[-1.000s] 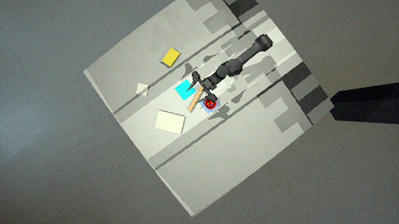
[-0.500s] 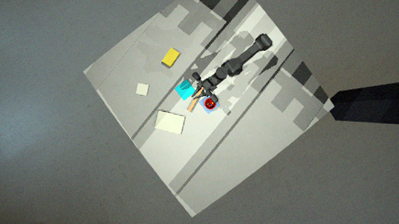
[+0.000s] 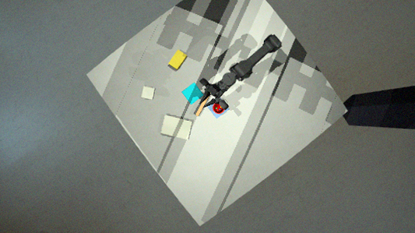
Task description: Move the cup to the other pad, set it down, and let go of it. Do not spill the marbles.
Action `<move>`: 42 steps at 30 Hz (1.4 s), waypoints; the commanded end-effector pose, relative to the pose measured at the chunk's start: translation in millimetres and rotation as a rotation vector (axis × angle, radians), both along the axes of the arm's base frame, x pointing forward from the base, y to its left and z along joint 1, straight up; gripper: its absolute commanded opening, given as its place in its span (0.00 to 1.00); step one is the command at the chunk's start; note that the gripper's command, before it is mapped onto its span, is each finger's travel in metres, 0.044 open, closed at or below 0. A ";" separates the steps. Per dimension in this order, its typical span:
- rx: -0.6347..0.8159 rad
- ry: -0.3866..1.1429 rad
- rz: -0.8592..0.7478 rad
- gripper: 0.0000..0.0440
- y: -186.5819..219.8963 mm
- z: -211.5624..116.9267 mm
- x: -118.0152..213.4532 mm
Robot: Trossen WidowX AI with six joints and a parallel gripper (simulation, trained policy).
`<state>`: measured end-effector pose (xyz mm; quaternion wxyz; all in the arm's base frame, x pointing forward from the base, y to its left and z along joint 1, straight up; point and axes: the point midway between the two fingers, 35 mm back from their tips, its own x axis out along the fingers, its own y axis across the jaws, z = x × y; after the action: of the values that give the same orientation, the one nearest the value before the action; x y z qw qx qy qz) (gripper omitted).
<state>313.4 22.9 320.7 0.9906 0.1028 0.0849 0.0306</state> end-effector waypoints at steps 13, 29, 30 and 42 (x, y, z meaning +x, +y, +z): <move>0.176 0.188 0.016 0.26 19.6 0.7 6.4; 0.362 0.414 -0.021 0.29 39.5 -5.7 8.5; 0.373 0.429 -0.026 0.30 40.7 -6.4 8.5; 0.497 0.612 -0.096 0.30 54.8 -16.7 6.7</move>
<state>319.7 73.4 304.4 0.8766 0.3339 0.3459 -0.0214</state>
